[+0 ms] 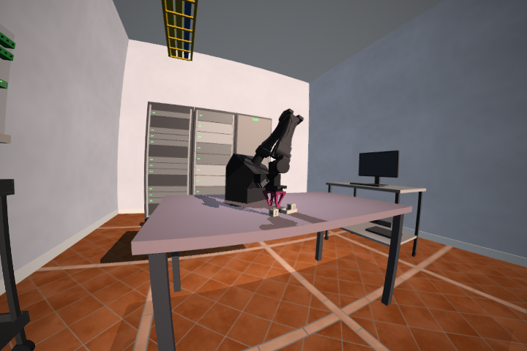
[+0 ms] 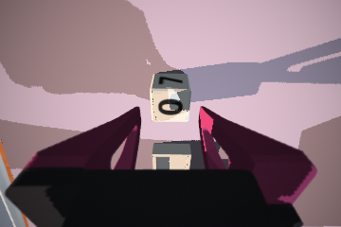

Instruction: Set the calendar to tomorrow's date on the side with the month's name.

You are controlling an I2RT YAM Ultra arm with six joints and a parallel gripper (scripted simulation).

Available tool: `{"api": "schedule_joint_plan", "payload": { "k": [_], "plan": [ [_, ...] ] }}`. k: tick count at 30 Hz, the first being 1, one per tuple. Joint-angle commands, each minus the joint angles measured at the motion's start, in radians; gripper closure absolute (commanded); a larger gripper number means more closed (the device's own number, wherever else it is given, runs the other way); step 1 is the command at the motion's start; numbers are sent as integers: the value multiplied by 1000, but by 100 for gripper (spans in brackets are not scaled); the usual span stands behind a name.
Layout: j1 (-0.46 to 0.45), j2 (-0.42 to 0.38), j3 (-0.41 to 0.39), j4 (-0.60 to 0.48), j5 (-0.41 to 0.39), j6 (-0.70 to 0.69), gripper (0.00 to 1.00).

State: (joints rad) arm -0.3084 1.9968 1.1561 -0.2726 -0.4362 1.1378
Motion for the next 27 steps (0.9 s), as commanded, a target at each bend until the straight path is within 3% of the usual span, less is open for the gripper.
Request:
{"api": "schedule_joint_plan", "payload": {
  "k": [1, 27],
  "plan": [
    [-17, 21, -8, 1, 7, -5, 53],
    [-10, 18, -18, 5, 10, 3, 53]
  ]
}}
